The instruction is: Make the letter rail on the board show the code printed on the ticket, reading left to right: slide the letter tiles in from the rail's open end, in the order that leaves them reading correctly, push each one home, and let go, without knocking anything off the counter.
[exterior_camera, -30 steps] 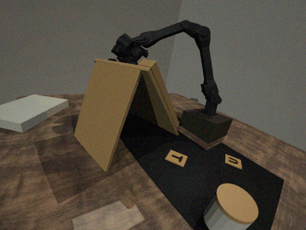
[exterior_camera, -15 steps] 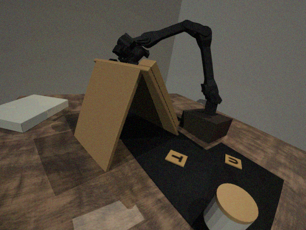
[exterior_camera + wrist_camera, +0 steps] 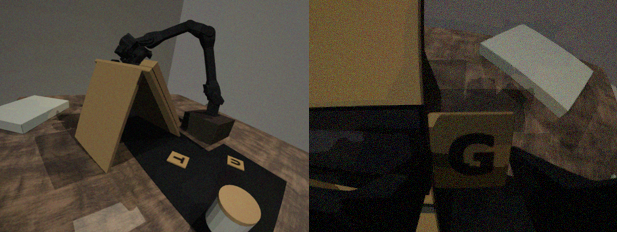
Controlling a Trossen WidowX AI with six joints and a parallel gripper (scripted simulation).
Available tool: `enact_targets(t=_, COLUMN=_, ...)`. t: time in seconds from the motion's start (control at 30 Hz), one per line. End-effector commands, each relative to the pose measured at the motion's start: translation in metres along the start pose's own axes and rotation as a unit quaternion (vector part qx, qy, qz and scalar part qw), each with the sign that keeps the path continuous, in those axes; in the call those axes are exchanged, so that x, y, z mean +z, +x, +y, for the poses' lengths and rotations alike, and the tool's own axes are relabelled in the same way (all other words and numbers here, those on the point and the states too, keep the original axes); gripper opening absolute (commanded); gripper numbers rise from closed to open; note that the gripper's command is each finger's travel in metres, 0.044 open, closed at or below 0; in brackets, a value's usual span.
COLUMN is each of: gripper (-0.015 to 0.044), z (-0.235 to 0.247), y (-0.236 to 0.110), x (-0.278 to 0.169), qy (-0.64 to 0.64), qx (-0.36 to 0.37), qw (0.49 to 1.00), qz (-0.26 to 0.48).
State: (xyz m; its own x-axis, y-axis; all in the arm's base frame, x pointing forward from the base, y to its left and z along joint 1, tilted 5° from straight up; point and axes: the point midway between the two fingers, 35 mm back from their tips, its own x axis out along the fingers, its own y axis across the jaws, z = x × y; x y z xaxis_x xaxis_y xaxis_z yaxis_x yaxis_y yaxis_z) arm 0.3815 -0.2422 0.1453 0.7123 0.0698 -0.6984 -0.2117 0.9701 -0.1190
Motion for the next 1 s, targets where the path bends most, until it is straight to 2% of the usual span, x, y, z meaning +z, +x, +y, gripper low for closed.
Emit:
enact_targets(t=0.0, gripper=0.0000, z=0.004, y=0.000, x=-0.001, qy=0.002, qx=0.000, qw=1.000, qz=0.001)
enact_targets(t=0.97, gripper=0.0000, z=0.018, y=0.001, x=-0.001, qy=0.002, qx=0.001, qw=1.000, qz=0.001)
